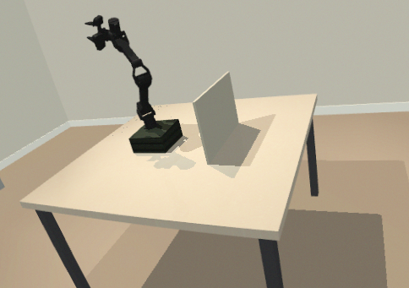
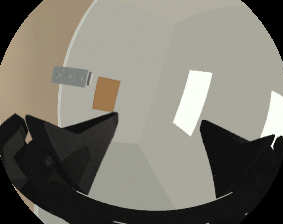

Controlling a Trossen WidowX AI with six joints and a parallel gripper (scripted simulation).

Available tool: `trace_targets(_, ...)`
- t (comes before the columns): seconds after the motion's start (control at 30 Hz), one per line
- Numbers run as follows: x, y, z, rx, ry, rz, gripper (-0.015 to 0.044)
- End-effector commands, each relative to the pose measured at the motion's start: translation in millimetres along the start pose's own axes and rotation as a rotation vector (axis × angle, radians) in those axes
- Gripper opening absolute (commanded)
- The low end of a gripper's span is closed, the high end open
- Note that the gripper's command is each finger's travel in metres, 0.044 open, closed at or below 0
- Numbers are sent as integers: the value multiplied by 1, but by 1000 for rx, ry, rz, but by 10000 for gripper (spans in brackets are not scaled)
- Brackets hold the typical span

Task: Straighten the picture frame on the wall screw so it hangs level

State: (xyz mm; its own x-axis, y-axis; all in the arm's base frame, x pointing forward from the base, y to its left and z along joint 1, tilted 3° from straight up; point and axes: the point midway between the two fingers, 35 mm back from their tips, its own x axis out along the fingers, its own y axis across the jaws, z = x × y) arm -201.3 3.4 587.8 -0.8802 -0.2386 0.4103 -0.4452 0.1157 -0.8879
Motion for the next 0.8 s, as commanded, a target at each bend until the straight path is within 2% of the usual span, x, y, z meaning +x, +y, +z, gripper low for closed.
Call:
trace_targets(0.0, 0, 1, -2, 8, 9, 3, 374)
trace_targets(0.13, -14, 23, -43, 163, 205, 33, 269)
trace_targets(0.17, -20, 28, -55, 209, 266, 33, 260)
trace_targets(0.3, -53, 48, -101, 389, 510, -7, 260)
trace_targets(0.47, -107, 59, -148, 565, 794, -150, 260)
trace_targets(0.63, -175, 66, -180, 716, 1043, -380, 260)
trace_targets(0.77, -238, 69, -192, 809, 1210, -631, 260)
